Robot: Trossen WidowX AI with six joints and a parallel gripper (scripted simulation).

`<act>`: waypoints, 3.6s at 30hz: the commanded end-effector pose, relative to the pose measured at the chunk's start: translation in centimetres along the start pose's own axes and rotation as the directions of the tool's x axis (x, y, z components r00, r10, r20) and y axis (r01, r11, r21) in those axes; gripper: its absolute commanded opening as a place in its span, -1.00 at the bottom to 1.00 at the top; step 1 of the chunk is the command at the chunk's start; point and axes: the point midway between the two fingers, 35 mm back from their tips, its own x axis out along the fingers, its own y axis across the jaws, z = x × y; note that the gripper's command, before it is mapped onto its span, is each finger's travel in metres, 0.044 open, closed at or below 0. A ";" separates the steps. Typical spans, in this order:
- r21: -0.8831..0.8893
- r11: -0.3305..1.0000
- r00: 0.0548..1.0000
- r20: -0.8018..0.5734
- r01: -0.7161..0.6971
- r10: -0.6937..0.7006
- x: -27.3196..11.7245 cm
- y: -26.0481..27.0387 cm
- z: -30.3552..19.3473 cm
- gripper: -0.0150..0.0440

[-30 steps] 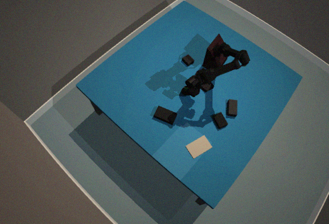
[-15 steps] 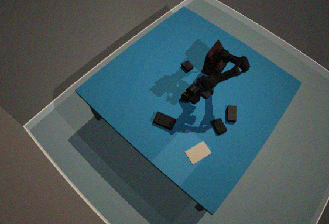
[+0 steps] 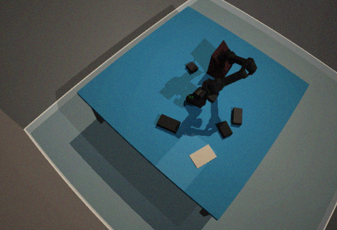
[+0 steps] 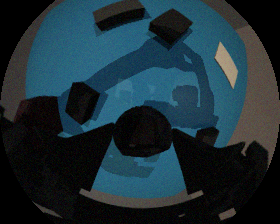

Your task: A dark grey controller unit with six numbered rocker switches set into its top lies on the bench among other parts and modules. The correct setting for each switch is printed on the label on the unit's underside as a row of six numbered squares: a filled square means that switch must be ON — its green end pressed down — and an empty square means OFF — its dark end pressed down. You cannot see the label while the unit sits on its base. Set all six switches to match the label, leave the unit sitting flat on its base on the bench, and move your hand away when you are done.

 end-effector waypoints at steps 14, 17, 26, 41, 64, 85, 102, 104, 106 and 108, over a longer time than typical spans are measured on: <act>0.014 1.000 1.000 -0.017 -0.010 0.010 1.2 0.3 0.3 0.65; 0.014 1.000 1.000 -0.017 -0.010 0.010 1.4 0.3 0.5 0.65; 0.014 1.000 1.000 -0.016 -0.010 0.010 2.0 0.3 0.9 0.65; 0.014 1.000 1.000 -0.015 -0.010 0.010 2.9 0.3 1.6 0.65; 0.014 1.000 1.000 -0.014 -0.010 0.010 4.5 0.3 2.4 0.65; 0.014 1.000 1.000 -0.013 -0.010 0.010 6.1 0.4 2.9 0.65; 0.001 1.000 1.000 -0.002 -0.014 0.014 6.4 0.4 3.3 1.00; 0.001 1.000 1.000 -0.002 -0.014 0.014 6.4 0.4 3.3 1.00; 0.001 1.000 1.000 -0.002 -0.014 0.014 6.4 0.4 3.3 1.00; 0.001 1.000 1.000 -0.002 -0.014 0.014 6.4 0.4 3.3 1.00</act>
